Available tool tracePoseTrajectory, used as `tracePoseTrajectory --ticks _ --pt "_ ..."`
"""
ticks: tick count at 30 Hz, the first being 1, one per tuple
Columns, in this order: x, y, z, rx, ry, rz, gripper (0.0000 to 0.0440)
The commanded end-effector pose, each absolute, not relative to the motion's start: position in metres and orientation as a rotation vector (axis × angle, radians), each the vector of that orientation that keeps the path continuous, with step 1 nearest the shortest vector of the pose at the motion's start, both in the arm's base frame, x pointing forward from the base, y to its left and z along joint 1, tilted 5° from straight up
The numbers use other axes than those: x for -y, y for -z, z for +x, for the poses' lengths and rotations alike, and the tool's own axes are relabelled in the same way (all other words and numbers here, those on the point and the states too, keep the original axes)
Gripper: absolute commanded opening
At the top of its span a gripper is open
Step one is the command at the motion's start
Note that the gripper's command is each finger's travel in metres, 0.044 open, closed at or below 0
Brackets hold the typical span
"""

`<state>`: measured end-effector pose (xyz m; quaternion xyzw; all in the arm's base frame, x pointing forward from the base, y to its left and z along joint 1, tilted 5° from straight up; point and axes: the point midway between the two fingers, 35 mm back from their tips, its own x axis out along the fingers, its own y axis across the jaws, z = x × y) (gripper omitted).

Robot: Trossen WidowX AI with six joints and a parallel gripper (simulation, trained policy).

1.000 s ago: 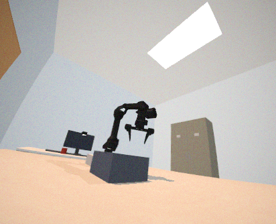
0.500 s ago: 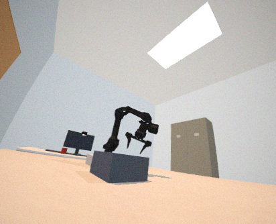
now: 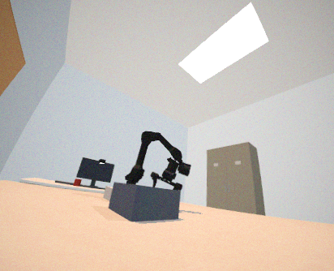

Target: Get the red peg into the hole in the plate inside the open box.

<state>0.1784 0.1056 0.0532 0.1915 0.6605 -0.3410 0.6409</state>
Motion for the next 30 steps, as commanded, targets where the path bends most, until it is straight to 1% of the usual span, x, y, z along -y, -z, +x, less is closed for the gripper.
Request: tracePoseTrajectory --ticks 1,5,7,9,21,23,27,30 --pt "-0.106 -0.041 0.179 -1.48 0.768 0.429 0.044" --pt "-0.105 -0.028 0.18 -1.462 0.749 0.414 0.0438" --pt "-0.105 -0.022 0.179 -1.463 0.743 0.402 0.0419" --pt "-0.104 -0.017 0.177 -1.467 0.74 0.393 0.0372" --pt "-0.1 -0.003 0.173 -1.499 0.782 0.362 0.0057" --pt "-0.098 -0.003 0.173 -1.504 0.794 0.351 0.0016" --pt "-0.092 -0.017 0.183 -1.456 0.797 0.33 0.0" --pt "-0.087 -0.03 0.187 -1.431 0.802 0.318 0.0"
